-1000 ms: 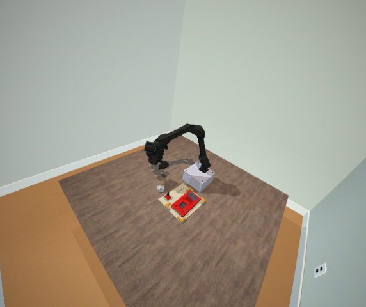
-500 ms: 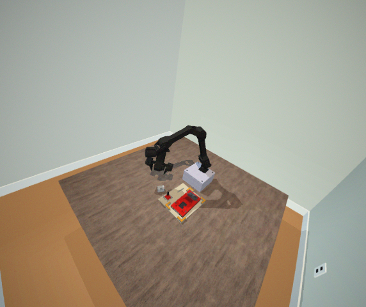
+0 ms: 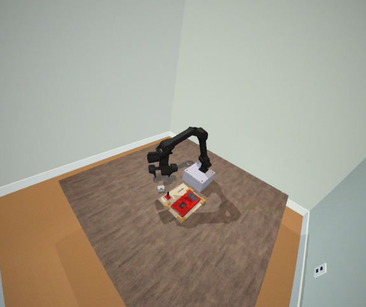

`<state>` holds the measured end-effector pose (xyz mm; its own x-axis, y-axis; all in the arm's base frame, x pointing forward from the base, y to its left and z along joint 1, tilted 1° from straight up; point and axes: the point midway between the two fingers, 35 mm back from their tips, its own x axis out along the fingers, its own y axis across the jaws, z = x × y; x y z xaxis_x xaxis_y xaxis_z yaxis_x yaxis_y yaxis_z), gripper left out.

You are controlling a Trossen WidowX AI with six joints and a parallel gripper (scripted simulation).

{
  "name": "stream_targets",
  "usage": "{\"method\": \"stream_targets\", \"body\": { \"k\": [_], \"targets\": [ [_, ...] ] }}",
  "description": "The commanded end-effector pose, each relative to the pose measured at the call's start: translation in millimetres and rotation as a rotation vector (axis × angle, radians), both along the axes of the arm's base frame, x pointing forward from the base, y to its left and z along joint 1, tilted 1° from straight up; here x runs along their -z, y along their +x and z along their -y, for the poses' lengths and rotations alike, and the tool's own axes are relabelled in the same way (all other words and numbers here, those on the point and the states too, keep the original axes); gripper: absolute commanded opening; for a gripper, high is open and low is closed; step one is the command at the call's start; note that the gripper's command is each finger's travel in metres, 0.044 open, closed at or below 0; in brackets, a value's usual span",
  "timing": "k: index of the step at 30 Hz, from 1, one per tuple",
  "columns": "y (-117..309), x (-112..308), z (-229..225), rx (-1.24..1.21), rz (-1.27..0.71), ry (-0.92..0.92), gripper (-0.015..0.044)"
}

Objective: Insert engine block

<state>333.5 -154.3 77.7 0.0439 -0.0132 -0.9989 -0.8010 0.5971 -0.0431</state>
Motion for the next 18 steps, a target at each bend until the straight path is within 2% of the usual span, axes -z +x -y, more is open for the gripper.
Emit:
{"method": "stream_targets", "body": {
  "k": [1,6,18],
  "targets": [
    [0.4,2.0,-2.0,-0.023,-0.001,0.007,0.0440],
    [6.2,66.3,2.9,-0.023,-0.001,0.007,0.0440],
    [6.5,85.3,1.4,-0.023,-0.001,0.007,0.0440]
  ]
}}
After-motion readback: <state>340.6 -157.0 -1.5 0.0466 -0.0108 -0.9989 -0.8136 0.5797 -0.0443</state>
